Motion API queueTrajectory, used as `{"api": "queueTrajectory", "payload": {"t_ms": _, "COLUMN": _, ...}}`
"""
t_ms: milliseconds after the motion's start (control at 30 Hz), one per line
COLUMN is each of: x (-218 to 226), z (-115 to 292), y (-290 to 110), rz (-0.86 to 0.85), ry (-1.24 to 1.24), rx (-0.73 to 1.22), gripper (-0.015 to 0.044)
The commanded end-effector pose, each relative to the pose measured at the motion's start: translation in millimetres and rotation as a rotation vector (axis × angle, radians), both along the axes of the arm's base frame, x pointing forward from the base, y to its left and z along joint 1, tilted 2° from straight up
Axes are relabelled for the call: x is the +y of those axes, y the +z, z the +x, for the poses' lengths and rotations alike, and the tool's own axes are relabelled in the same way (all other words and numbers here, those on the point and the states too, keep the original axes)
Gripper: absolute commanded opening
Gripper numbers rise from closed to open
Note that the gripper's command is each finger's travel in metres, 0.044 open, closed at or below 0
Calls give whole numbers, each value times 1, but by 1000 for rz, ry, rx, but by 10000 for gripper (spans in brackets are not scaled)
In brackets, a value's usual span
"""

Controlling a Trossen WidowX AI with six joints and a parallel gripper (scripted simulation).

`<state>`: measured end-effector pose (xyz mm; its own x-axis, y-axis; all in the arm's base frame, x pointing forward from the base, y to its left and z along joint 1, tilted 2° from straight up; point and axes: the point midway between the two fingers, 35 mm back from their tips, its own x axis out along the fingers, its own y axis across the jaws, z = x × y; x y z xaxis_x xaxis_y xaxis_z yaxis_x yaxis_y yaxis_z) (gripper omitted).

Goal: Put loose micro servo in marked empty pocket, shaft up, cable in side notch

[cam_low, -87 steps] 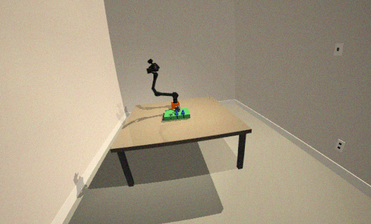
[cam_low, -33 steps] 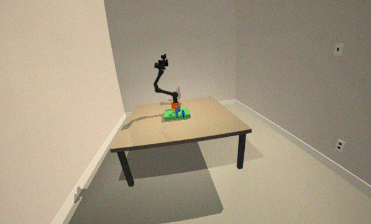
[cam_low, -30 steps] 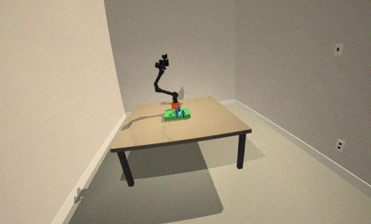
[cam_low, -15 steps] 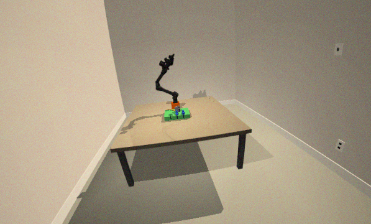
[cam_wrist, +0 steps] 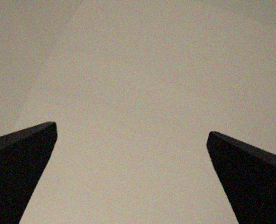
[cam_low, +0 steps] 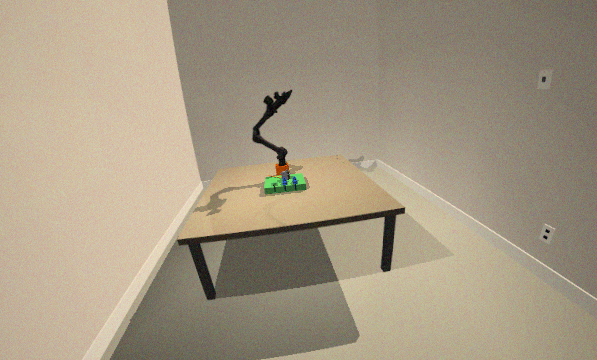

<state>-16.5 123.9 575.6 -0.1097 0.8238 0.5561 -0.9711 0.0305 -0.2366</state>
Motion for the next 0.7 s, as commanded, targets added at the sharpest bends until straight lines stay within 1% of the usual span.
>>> {"api": "queueTrajectory", "payload": {"t_ms": 0, "x": 16, "z": 18, "y": -9, "rz": -51, "ry": -21, "rx": 94, "gripper": 440}}
{"api": "queueTrajectory", "payload": {"t_ms": 367, "x": 52, "z": 75, "y": -42, "rz": -181, "ry": -91, "rx": 398, "gripper": 440}}
{"api": "queueTrajectory", "payload": {"t_ms": 667, "x": 70, "z": 124, "y": -76, "rz": -251, "ry": -163, "rx": 664, "gripper": 440}}
